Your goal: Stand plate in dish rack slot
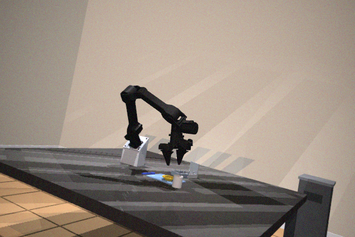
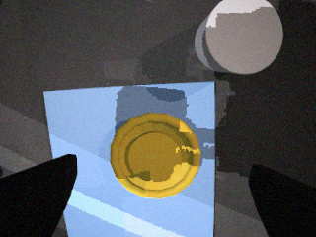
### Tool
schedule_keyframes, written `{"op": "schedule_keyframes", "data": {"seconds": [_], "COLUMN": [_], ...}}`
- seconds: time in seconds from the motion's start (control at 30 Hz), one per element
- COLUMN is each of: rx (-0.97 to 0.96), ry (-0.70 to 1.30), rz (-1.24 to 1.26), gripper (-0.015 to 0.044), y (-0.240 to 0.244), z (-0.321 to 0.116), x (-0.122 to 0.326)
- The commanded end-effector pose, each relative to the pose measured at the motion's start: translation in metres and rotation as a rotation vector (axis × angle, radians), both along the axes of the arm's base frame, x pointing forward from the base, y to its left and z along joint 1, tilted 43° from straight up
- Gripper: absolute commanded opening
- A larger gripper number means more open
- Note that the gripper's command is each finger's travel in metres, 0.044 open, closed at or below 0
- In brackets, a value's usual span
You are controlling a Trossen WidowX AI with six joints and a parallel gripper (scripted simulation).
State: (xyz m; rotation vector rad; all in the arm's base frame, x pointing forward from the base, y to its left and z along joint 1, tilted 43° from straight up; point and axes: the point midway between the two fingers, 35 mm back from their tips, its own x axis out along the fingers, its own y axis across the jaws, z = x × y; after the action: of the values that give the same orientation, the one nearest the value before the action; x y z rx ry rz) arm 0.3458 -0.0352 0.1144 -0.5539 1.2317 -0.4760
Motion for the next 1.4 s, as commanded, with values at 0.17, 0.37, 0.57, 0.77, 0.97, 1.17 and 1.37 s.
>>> {"op": "schedule_keyframes", "data": {"seconds": [0.17,0.37,0.57,0.77,0.97,1.17,1.37], "rx": [-0.068,-0.067,-0.067,-0.067,-0.068,-0.069,-0.071], "ry": [0.151,0.151,0.151,0.151,0.151,0.151,0.151], "rz": [0.045,0.045,0.045,0.045,0.045,0.045,0.045], "gripper": [0.04,0.04,0.04,0.04,0.04,0.04,0.04], "y": [-0.005,-0.009,-0.016,-0.022,-0.029,-0.036,-0.044], "z": [-0.021,-0.027,-0.034,-0.041,-0.048,-0.054,-0.061], "x": [-0.013,-0.011,-0.009,-0.007,-0.005,-0.004,-0.002]}}
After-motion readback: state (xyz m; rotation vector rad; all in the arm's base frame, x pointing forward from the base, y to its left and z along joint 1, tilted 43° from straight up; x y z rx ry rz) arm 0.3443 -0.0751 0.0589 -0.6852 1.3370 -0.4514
